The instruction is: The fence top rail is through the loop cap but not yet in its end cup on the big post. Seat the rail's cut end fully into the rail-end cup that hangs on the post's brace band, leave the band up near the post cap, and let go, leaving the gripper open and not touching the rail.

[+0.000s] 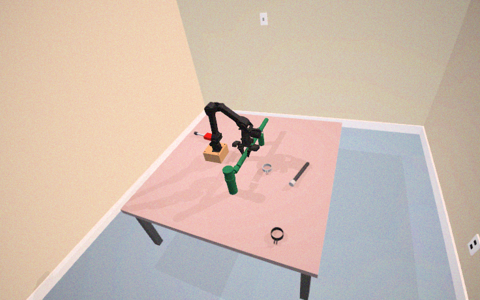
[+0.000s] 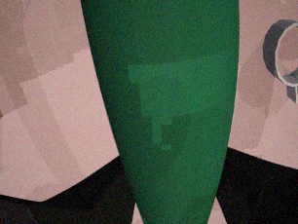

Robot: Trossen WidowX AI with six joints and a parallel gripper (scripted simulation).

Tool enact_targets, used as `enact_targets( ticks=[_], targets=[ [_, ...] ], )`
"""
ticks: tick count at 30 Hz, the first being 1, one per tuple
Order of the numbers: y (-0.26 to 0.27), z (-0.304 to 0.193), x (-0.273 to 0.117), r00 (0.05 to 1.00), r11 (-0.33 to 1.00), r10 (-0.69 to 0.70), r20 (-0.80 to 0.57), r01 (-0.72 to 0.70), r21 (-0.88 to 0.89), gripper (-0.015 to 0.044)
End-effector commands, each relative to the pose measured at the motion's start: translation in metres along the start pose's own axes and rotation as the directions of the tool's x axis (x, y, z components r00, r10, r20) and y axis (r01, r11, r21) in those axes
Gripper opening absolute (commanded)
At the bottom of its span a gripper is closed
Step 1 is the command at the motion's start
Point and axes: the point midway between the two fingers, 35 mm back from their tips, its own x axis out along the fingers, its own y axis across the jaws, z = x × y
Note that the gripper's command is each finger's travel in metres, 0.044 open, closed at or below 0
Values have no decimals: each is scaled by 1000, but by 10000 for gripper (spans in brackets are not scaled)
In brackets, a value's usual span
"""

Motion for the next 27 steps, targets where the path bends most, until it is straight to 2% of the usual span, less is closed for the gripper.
enact_targets(
  ticks=[1, 27],
  targets=[
    [-2, -2, -3, 1000, 1000, -4, -3, 4, -3, 0],
    [-4, -17, -2, 1000, 1000, 1, 0, -1, -4, 0]
  ],
)
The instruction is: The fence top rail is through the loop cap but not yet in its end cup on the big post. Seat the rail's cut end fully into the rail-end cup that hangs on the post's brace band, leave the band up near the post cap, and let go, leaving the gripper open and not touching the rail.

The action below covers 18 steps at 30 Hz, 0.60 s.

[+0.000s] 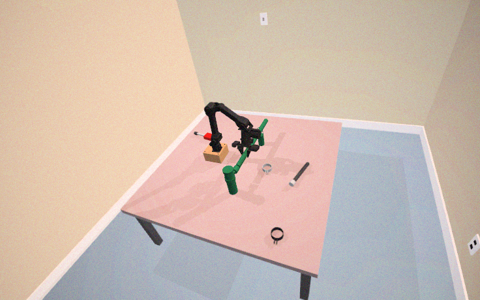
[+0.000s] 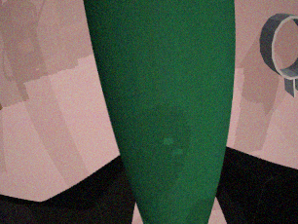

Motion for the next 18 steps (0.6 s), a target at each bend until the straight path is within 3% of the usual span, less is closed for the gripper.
enact_targets(
  ticks=[1, 18],
  targets=[
    [-1, -9, 2, 1000, 1000, -3, -8, 3, 4, 0],
    [0, -15, 5, 1000, 1000, 0, -7, 0, 3, 0]
  ],
)
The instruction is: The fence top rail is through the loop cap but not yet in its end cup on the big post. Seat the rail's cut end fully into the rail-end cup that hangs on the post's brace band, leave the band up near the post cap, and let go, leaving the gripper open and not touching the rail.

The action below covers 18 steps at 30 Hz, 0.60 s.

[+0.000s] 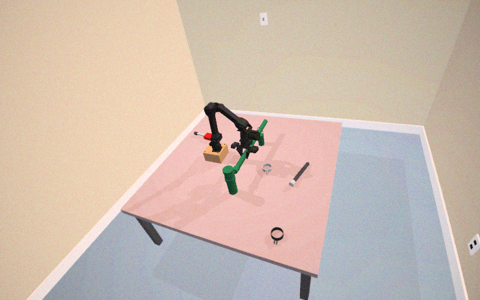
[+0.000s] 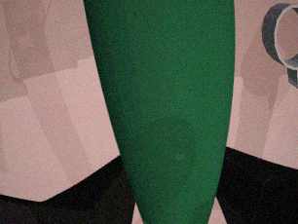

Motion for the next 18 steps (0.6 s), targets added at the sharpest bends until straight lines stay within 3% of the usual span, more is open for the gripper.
enact_targets(
  ticks=[1, 18],
  targets=[
    [-1, -3, 0, 1000, 1000, -4, -12, 4, 0, 0],
    [0, -1, 0, 1000, 1000, 0, -2, 0, 0, 0]
  ],
)
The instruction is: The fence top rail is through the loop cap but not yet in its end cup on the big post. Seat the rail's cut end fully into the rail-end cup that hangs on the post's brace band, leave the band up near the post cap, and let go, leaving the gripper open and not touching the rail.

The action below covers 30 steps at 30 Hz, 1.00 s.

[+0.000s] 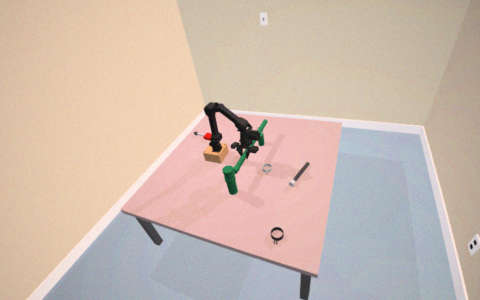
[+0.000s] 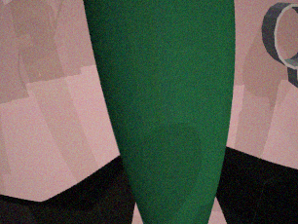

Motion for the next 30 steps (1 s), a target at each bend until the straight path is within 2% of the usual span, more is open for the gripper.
enact_targets(
  ticks=[1, 30],
  targets=[
    [0, 0, 0, 1000, 1000, 0, -1, 0, 0, 0],
    [1, -2, -3, 1000, 1000, 0, -11, 0, 2, 0]
  ],
)
